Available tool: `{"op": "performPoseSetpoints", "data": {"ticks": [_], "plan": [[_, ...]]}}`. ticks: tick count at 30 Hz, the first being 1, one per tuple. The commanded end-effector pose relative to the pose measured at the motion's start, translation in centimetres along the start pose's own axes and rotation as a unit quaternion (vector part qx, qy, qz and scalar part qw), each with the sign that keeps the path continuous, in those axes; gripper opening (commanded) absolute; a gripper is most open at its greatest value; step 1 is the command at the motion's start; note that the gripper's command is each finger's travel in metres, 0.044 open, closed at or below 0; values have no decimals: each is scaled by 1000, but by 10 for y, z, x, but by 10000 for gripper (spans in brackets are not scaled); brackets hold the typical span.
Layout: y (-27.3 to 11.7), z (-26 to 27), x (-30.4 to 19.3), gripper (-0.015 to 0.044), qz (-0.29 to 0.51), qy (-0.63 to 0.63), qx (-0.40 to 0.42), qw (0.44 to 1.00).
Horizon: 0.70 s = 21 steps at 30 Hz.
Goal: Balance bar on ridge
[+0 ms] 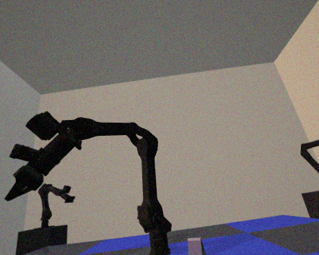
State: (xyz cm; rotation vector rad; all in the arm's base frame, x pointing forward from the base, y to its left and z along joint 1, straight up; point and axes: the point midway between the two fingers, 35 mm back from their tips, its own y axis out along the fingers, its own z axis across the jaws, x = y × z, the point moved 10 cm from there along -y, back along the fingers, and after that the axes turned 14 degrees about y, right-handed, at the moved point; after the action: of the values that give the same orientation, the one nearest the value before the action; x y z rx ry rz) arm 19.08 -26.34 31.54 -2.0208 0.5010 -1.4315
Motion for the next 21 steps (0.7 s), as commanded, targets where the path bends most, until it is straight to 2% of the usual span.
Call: {"op": "performPoseSetpoints", "data": {"ticks": [1, 11, 21], "plan": [[-5, 20, -12, 315, 21, -54, 38, 998], [-20, 63, -45, 315, 68, -183, 126, 973], [-40, 99, -84, 315, 118, -310, 206, 921]]}}
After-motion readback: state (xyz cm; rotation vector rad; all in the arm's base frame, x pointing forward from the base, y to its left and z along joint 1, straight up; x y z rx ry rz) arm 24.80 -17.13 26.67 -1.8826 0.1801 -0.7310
